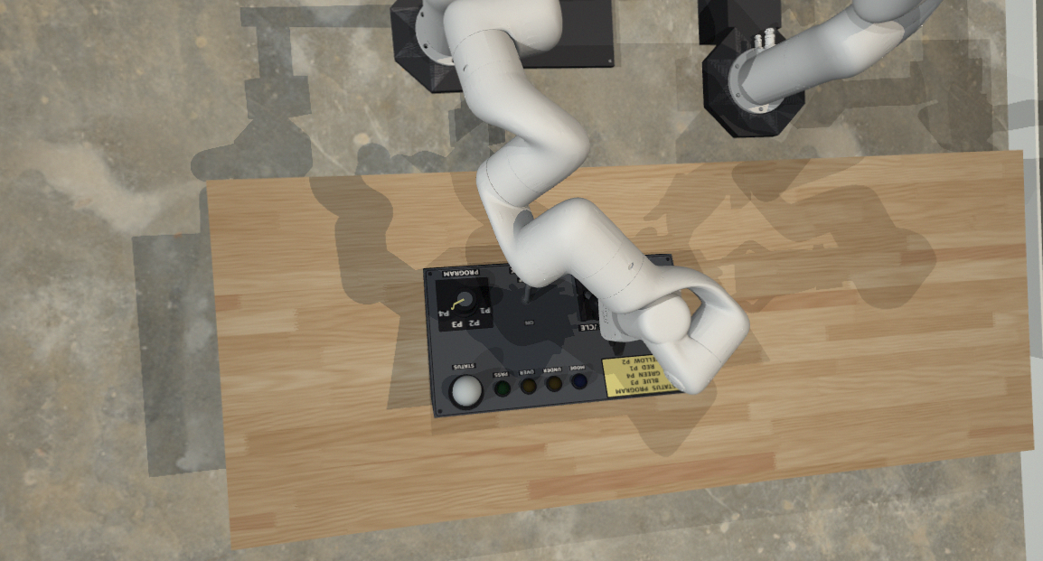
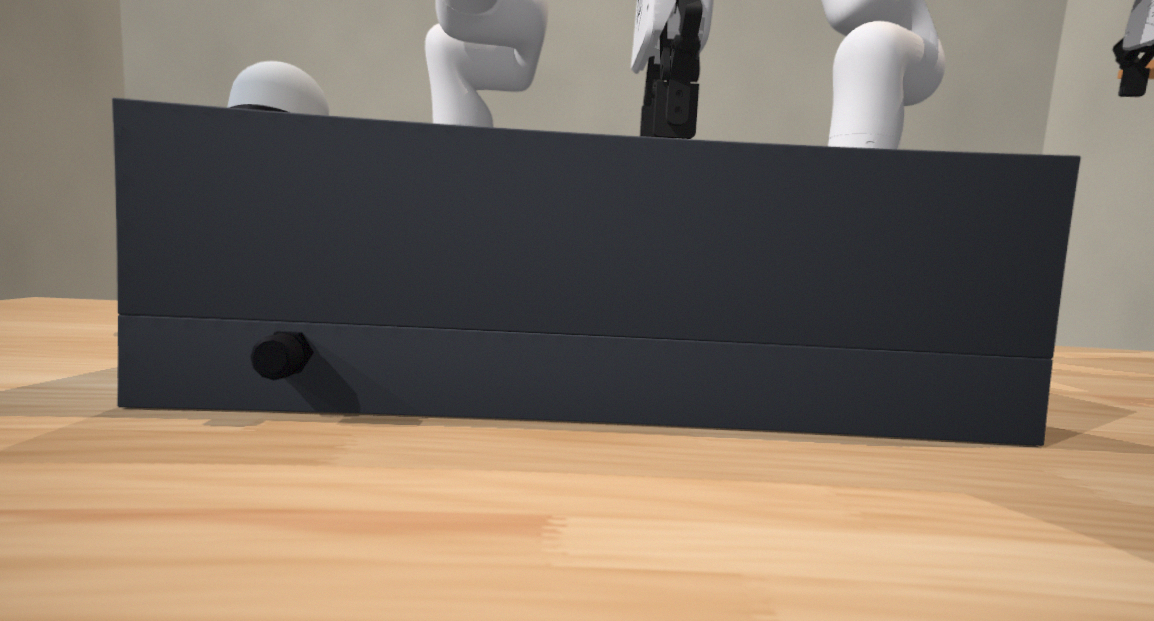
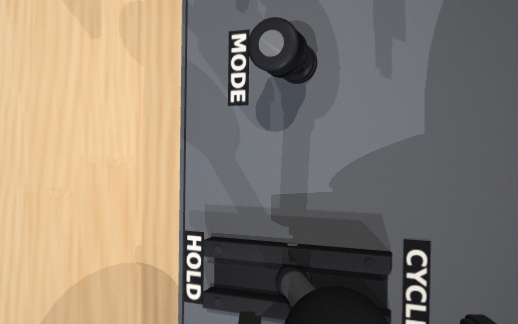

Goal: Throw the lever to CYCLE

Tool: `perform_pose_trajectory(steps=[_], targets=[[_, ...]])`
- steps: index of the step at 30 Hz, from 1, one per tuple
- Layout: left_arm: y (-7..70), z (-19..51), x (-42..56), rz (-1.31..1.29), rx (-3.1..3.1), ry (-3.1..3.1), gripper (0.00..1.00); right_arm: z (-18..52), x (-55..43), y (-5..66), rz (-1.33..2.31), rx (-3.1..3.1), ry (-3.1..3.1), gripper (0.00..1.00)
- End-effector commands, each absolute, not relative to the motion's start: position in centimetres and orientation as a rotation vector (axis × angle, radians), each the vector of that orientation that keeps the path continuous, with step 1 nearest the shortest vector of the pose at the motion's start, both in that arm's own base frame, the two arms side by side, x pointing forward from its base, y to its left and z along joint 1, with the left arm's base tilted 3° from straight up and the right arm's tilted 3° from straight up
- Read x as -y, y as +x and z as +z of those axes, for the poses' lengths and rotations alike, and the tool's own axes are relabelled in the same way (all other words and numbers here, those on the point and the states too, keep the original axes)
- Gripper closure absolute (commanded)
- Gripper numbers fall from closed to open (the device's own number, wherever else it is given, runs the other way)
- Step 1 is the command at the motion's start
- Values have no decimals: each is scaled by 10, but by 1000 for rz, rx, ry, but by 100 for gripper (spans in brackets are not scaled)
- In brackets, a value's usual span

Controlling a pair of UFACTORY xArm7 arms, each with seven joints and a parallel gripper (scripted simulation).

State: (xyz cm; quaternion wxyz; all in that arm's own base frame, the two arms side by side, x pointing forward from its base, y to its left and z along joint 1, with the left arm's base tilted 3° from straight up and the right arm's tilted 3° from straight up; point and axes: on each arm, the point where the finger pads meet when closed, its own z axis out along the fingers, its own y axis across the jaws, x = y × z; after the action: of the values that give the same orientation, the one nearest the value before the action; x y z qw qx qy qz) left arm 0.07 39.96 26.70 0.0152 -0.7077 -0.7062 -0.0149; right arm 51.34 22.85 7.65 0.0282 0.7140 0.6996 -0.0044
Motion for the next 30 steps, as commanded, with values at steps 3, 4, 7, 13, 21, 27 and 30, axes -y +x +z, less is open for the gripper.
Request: perform_pose_trajectory(steps=[3,4,7,13,21,27,30], targets=[[1,268,-400,-51,2196,-2201,0,118,-231,513,-6,-2157,2204,23],[1,268,-400,-51,2196,-2201,0,124,-231,513,-6,-2157,2204,23],[1,268,-400,-51,2196,-2201,0,138,-232,512,-6,-2157,2204,23],[1,268,-400,-51,2196,-2201,0,149,-232,512,-6,-2157,2204,23],[1,268,-400,-51,2196,-2201,0,153,-233,512,-6,-2157,2204,0],[1,268,-400,-51,2196,-2201,0,153,-233,512,-6,-2157,2204,0],[1,268,-400,-51,2196,-2201,0,153,-233,512,-6,-2157,2204,0]])
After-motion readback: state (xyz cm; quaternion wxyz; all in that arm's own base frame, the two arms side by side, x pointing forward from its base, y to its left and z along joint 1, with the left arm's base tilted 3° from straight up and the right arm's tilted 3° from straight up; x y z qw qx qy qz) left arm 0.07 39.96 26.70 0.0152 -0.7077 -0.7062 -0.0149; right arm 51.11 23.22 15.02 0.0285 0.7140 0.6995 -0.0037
